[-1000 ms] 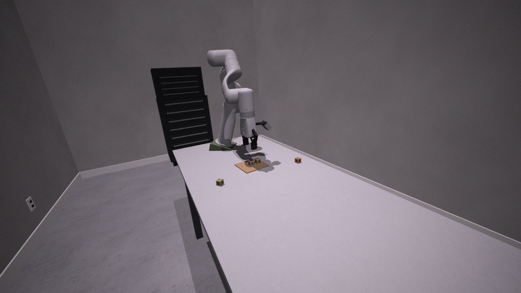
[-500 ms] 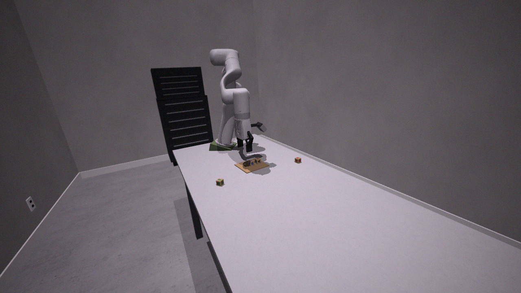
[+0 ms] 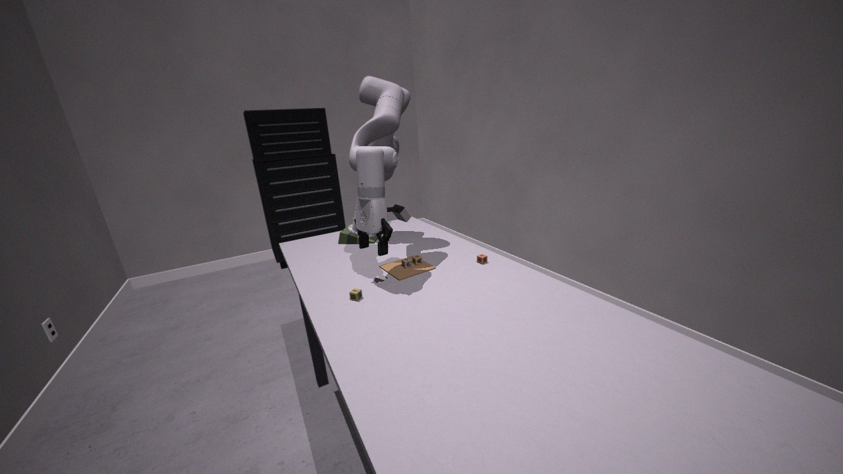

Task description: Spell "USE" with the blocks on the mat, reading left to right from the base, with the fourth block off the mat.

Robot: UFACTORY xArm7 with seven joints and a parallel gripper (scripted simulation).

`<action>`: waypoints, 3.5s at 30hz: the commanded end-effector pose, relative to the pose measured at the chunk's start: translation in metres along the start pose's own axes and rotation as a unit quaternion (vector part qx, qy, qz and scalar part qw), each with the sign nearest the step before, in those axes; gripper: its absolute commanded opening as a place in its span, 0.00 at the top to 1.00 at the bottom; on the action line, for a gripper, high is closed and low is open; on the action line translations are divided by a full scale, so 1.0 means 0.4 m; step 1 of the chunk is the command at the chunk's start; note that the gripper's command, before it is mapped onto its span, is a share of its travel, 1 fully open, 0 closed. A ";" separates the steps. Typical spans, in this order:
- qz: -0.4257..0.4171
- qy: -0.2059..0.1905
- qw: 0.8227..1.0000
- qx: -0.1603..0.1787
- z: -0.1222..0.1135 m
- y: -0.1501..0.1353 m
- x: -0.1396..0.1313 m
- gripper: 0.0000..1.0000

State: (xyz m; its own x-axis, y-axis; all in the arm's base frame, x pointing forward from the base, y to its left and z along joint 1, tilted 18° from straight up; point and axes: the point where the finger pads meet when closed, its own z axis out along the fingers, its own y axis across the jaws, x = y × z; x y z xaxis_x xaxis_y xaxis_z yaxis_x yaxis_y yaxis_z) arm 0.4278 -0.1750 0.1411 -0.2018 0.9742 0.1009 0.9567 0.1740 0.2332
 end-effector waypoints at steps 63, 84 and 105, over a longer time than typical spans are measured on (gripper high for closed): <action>-0.169 0.042 0.985 -0.013 0.053 0.068 -0.232 0.37; -0.169 0.042 0.985 -0.013 0.094 0.069 -0.229 0.37; -0.169 0.042 0.985 -0.013 0.163 0.070 -0.223 0.37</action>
State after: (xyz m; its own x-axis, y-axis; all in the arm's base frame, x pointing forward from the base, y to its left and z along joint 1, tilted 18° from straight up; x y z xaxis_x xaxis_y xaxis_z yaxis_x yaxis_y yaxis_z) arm 0.4847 -0.2469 0.0781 -0.5273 0.8442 0.0959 0.8261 0.4830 0.2901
